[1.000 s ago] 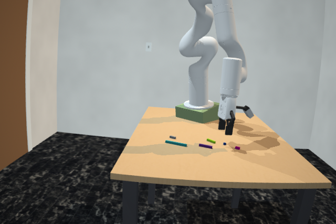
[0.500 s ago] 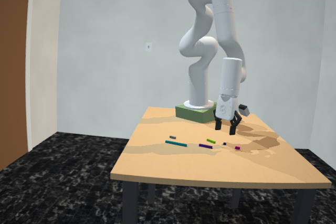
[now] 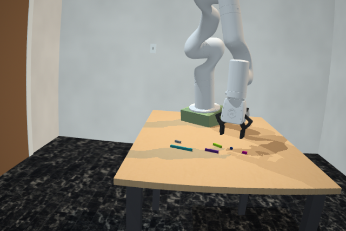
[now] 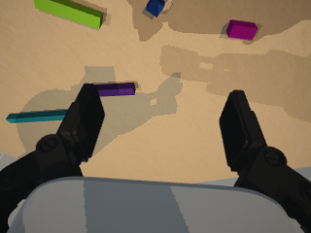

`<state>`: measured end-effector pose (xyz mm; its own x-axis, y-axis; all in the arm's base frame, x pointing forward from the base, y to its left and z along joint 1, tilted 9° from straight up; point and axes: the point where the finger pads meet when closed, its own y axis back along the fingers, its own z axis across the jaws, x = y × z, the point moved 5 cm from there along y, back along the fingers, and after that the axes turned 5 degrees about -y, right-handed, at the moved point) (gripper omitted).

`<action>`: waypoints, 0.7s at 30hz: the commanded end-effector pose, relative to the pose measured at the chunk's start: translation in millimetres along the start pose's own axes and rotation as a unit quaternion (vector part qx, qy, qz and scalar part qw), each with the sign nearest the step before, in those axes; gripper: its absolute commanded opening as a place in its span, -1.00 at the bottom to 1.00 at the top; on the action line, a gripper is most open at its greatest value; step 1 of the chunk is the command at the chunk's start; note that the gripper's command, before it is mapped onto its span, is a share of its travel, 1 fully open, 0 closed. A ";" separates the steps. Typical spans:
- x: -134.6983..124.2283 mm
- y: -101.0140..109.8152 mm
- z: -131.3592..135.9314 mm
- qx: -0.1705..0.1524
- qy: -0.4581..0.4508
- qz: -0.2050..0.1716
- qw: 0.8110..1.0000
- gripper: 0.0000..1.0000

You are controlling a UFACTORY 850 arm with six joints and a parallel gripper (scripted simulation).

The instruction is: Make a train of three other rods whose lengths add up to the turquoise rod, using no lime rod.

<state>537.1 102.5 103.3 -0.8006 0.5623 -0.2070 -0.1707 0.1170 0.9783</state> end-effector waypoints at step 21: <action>-2.0 0.0 0.8 -0.003 0.351 0.023 0.936 1.00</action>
<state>536.2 102.6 102.6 -0.9840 0.0148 -0.1774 -0.1745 0.1172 0.9777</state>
